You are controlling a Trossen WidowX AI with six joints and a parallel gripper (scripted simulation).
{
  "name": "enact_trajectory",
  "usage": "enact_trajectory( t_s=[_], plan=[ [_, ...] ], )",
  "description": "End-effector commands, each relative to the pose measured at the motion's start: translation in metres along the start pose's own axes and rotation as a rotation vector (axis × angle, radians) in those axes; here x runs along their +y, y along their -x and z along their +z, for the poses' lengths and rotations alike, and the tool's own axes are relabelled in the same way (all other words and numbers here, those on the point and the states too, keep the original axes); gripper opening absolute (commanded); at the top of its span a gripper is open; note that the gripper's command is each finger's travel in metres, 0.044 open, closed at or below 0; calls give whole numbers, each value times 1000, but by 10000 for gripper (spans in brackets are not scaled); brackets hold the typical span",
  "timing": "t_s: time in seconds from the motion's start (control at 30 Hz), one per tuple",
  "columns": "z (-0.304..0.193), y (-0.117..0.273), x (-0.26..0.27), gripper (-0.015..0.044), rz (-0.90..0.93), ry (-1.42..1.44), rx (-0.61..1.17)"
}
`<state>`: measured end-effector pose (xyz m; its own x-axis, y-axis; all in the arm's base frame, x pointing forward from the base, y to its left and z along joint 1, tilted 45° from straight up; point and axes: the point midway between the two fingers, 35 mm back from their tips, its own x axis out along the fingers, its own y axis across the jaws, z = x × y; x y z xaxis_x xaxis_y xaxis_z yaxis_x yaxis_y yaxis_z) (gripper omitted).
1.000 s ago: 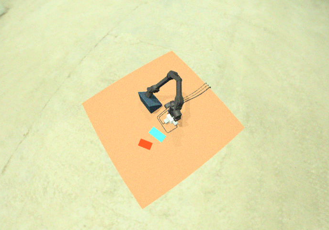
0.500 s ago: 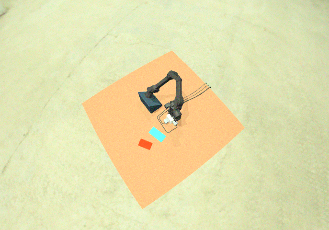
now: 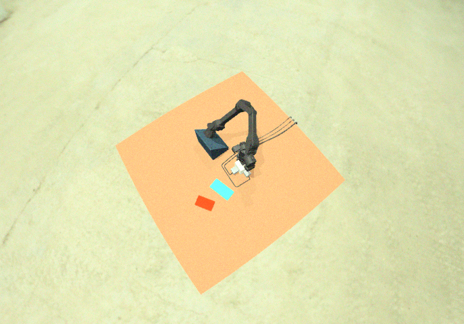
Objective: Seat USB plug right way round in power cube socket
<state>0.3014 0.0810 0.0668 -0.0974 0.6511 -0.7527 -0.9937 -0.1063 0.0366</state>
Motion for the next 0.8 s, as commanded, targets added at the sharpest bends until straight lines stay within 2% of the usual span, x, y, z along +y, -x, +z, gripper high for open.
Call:
enact_trajectory(
  t_s=[0.0,0.13,0.27,0.77],
  plan=[
    [3,-3,0,0,5,1,-5],
    [3,-3,0,0,5,1,-5],
    [0,0,0,95,0,0,0],
    [0,0,0,95,0,0,0]
  ],
)
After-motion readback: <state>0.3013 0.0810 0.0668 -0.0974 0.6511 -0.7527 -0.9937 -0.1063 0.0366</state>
